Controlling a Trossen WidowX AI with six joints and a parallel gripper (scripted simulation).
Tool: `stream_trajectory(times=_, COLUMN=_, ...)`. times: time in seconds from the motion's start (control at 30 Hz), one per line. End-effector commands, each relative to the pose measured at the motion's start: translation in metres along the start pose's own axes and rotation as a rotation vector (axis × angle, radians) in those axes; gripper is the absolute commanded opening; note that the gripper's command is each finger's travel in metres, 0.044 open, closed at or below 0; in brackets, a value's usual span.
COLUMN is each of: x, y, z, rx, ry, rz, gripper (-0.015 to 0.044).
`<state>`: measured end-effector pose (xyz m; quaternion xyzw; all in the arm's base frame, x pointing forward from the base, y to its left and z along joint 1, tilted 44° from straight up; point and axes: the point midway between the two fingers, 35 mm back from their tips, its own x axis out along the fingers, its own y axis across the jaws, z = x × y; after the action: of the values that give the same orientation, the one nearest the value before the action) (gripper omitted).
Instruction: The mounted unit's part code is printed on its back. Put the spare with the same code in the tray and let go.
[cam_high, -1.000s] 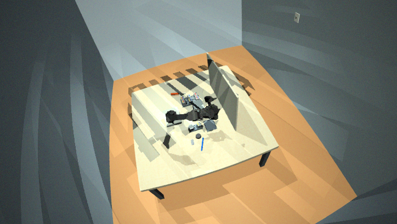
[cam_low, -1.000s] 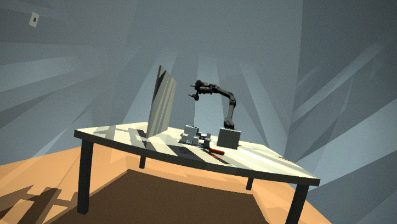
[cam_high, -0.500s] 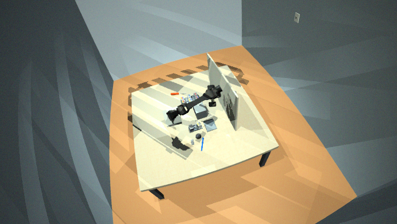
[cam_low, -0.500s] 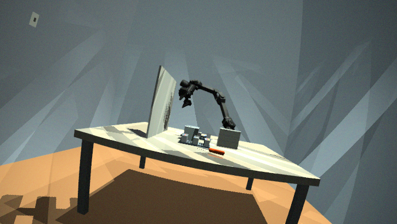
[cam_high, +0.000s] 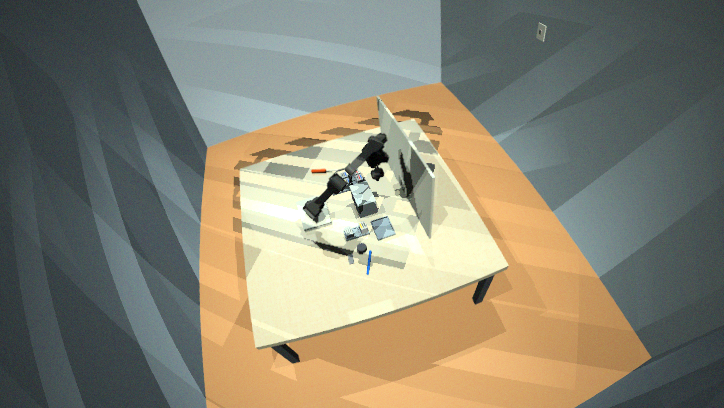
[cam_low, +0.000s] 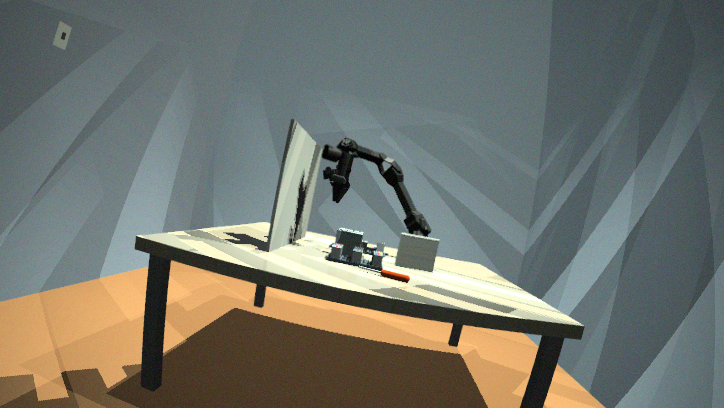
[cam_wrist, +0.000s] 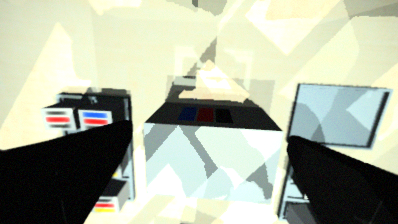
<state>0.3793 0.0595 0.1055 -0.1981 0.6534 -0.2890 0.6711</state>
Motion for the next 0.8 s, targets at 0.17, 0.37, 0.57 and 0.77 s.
stream_trajectory(times=0.17, x=0.001, y=-0.002, z=0.000, rx=0.004, ry=0.000, rz=-0.017, gripper=0.0440)
stream_trajectory(times=0.37, x=0.001, y=-0.002, z=0.000, rx=0.004, ry=0.000, rz=-0.017, gripper=0.0440)
stream_trajectory(times=0.57, x=0.017, y=0.041, z=-0.013, rx=-0.407, ry=0.033, rz=-0.004, gripper=0.0440)
stream_trajectory(times=0.77, x=0.041, y=0.103, z=-0.034, rx=-0.999, ry=0.054, rz=0.004, gripper=0.0440)
